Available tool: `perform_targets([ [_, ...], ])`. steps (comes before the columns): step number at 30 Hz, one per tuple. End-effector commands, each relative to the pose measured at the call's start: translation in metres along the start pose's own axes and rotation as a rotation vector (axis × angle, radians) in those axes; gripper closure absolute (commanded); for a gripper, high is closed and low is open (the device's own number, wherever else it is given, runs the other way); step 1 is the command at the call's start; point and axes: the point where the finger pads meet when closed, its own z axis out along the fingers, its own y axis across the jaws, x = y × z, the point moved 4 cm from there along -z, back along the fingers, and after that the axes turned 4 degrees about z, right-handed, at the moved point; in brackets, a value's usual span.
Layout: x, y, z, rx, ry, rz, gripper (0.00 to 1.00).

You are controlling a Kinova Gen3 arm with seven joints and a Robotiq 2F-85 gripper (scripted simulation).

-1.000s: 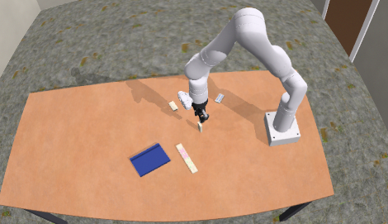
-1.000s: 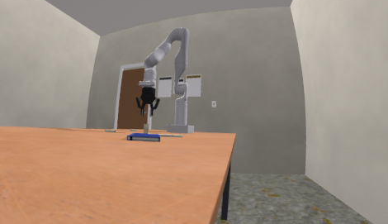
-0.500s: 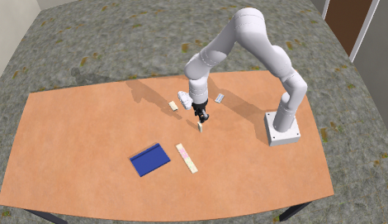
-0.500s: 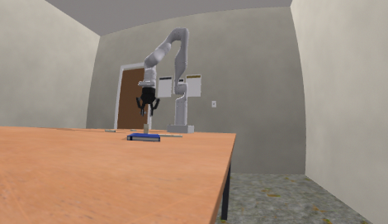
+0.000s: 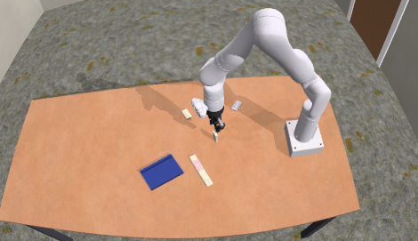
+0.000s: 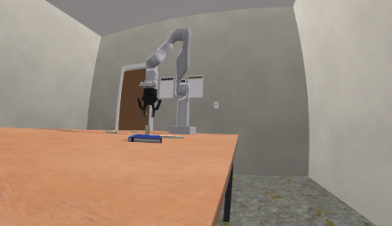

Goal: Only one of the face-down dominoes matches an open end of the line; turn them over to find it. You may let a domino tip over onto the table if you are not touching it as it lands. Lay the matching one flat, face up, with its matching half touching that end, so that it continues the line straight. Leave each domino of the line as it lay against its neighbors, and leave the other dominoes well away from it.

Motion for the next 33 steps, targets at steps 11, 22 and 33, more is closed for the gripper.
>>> perform_targets([
  [11, 0.0, 0.0, 0.0, 0.0, 0.002, 0.0, 0.51],
  [22, 0.0, 0.0, 0.002, 0.002, 0.001, 0.012, 0.51],
  [33, 0.0, 0.0, 0.01, 0.003, 0.0, 0.02, 0.51],
])
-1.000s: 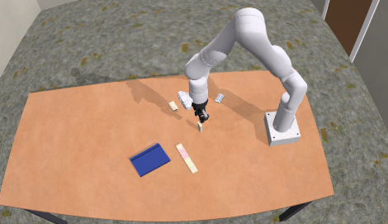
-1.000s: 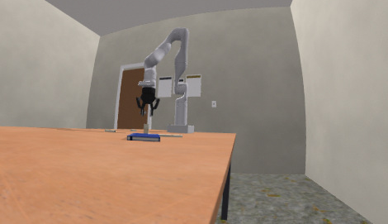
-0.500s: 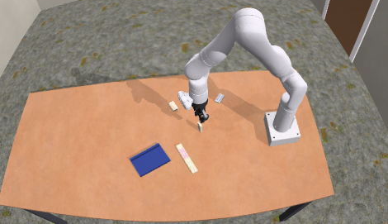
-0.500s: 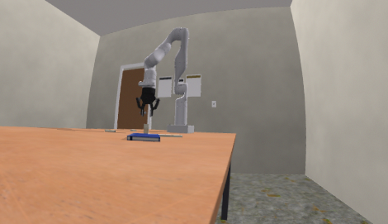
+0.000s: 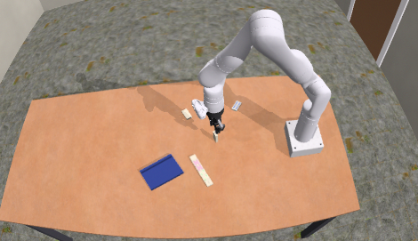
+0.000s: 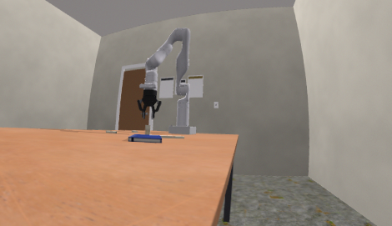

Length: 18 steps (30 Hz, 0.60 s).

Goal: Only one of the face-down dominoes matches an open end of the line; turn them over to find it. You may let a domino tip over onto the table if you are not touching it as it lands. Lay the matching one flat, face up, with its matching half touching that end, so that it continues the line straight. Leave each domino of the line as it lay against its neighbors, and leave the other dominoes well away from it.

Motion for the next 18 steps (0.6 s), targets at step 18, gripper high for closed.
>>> perform_targets([
  [18, 0.0, -0.001, 0.016, 0.0, 0.002, 0.0, 0.51],
])
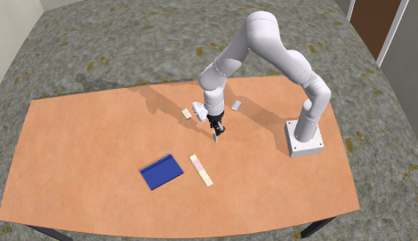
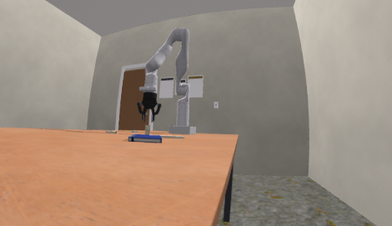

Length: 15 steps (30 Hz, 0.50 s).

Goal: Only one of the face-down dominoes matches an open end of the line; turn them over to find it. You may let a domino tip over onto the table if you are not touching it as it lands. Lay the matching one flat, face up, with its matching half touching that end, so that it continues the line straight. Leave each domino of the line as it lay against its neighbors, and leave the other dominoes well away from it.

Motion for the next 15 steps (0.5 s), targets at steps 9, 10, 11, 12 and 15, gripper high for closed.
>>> perform_targets([
  [9, 0.0003, -0.0001, 0.0057, 0.0, 0.002, 0.0, 0.51],
  [10, 0.0003, -0.0001, 0.0061, 0.0, 0.002, 0.0, 0.51],
  [11, 0.0003, -0.0001, 0.0065, 0.0, 0.002, 0.0, 0.51],
  [12, 0.0003, -0.0001, 0.0068, 0.0, 0.002, 0.0, 0.51],
  [15, 0.0003, -0.0001, 0.0076, 0.0, 0.002, 0.0, 0.51],
])
